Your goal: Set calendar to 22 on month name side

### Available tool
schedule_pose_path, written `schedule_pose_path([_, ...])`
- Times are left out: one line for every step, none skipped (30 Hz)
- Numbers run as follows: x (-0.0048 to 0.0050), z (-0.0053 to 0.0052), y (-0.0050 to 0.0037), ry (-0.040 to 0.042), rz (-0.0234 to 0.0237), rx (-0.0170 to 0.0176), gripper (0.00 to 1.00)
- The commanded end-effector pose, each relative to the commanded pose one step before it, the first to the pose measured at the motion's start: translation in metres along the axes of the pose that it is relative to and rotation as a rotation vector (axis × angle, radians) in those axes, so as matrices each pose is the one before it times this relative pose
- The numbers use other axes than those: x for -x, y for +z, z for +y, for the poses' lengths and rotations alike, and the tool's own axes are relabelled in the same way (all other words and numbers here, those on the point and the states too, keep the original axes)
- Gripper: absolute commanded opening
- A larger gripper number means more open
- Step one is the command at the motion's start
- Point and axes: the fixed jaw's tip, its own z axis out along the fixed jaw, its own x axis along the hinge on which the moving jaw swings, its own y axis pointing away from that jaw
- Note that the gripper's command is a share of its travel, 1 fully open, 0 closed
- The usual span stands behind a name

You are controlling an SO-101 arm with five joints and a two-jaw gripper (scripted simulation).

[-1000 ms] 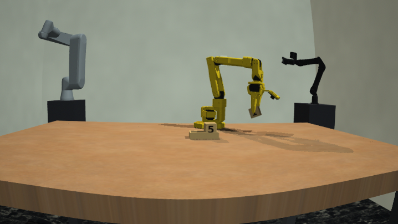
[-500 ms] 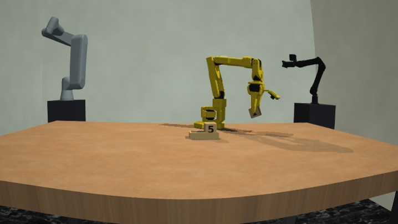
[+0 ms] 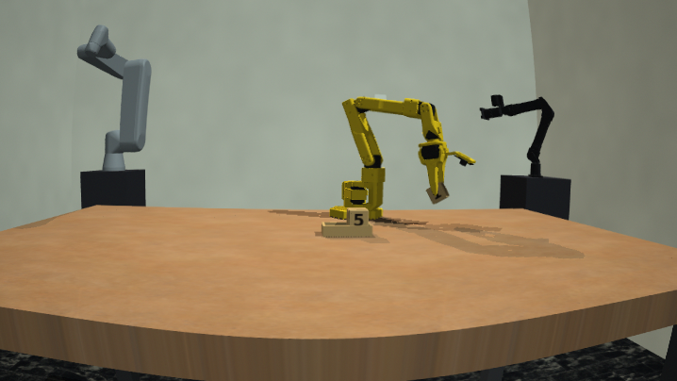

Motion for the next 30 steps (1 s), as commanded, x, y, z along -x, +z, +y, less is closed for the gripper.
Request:
schedule_pose_path([0.010003, 0.00009, -0.005496, 0.00031, -0.1359, 0.00959, 0.0])
schedule_pose_path([0.001098, -0.00012, 0.00046, -0.00011, -0.02369, 0.00126, 0.0])
schedule_pose_path([0.001028, -0.00012, 0.000433, -0.00015, -0.02243, 0.00114, 0.0])
schedule_pose_path([0.00094, -0.00011, 0.000386, -0.00011, -0.02073, 0.00105, 0.0])
schedule_pose_path([0.000834, -0.00011, 0.000348, -0.00012, -0.01879, 0.00089, 0.0])
schedule_pose_path([0.000731, -0.00009, 0.000298, -0.00012, -0.01656, 0.00076, 0.0])
schedule_pose_path([0.000617, -0.00008, 0.000252, -0.00012, -0.01411, 0.00064, 0.0])
schedule_pose_path([0.000504, -0.00006, 0.000207, -0.00009, -0.01156, 0.00048, 0.0])
schedule_pose_path([0.000386, -0.00006, 0.000156, -0.00005, -0.00902, 0.00038, 0.0])
schedule_pose_path([0.000278, -0.00004, 0.000117, -0.00007, -0.00653, 0.00029, 0.0])
schedule_pose_path([0.000185, -0.00002, 0.000073, -0.00001, -0.00427, 0.00019, 0.0])
schedule_pose_path([0.0001, -0.00001, 0.000042, -0.00004, -0.00236, 0.0001, 0.0])
schedule_pose_path([0.00004, -0.00001, 0.000012, 0.0, -0.00094, 0.00003, 0.0])
schedule_pose_path([0.000006, 0.0, 0.000002, 0.0, -0.00016, 0.0, 0.0])
schedule_pose_path([0.0, 0.0, 0.0, 0.0, 0.0, 0.0, 0.0])
schedule_pose_path([0.0, 0.0, 0.0, 0.0, 0.0, 0.0, 0.0])
schedule_pose_path([0.000006, 0.0, 0.000008, 0.0, -0.00014, 0.0, 0.0])
schedule_pose_path([0.000052, -0.00001, 0.000039, -0.00003, -0.00091, 0.00006, 0.0])
schedule_pose_path([0.000121, -0.00001, 0.000085, -0.00003, -0.00229, 0.00009, 0.0])
schedule_pose_path([0.000219, -0.00002, 0.000163, -0.00009, -0.00418, 0.00019, 0.0])
schedule_pose_path([0.000333, -0.00002, 0.00025, -0.00012, -0.00638, 0.00028, 0.0])
schedule_pose_path([0.000452, -0.00003, 0.000333, -0.00015, -0.00877, 0.00037, 0.0])
schedule_pose_path([0.00058, -0.00004, 0.000425, -0.00024, -0.01128, 0.00047, 0.0])
schedule_pose_path([0.000701, -0.00005, 0.000503, -0.00027, -0.01376, 0.00059, 0.0])
schedule_pose_path([0.000802, -0.00007, 0.000578, -0.0003, -0.01615, 0.00062, 0.0])
schedule_pose_path([0.000901, -0.00007, 0.000641, -0.00037, -0.01832, 0.00072, 0.0])
schedule_pose_path([0.000972, -0.00008, 0.000675, -0.0004, -0.02026, 0.00075, 0.0])
schedule_pose_path([0.001029, -0.0001, 0.000705, -0.00046, -0.02187, 0.00078, 0.0])
schedule_pose_path([0.00106, -0.0001, 0.000706, -0.0005, -0.02312, 0.00078, 0.0])
schedule_pose_path([0.001068, -0.00012, 0.000698, -0.0005, -0.02397, 0.00075, 0.0])
